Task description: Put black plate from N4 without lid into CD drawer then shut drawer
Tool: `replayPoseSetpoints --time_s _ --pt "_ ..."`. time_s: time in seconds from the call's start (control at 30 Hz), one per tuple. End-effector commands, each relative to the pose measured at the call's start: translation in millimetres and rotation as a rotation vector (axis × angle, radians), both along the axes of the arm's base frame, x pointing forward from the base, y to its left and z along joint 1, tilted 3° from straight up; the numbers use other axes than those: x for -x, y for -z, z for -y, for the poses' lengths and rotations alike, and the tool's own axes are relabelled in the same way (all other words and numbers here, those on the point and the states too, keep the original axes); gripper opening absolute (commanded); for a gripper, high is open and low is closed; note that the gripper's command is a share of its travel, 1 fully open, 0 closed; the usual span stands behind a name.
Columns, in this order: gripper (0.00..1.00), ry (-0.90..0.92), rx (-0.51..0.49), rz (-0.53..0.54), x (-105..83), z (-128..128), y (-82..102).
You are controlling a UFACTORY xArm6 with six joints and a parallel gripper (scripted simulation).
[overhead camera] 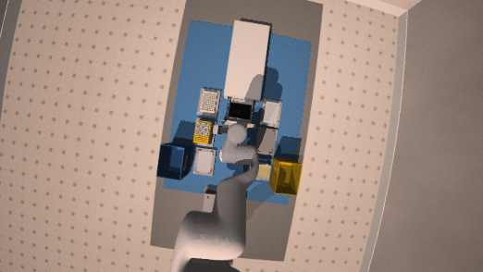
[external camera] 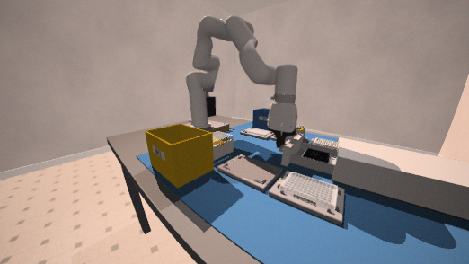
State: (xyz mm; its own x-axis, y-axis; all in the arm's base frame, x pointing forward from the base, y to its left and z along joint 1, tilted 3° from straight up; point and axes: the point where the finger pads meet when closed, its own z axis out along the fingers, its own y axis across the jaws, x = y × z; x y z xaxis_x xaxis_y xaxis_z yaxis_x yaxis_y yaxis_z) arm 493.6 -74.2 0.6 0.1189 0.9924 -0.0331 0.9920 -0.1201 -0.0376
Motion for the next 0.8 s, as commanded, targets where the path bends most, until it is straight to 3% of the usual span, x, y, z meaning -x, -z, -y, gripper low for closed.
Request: replayPoseSetpoints --time_s 0.0,0.77 --pt "0.0 0.0 0.001 0.005 -10.6 1.3 -1.6" --pt "0.0 0.0 0.001 0.005 -37.9 4.6 -0.8"
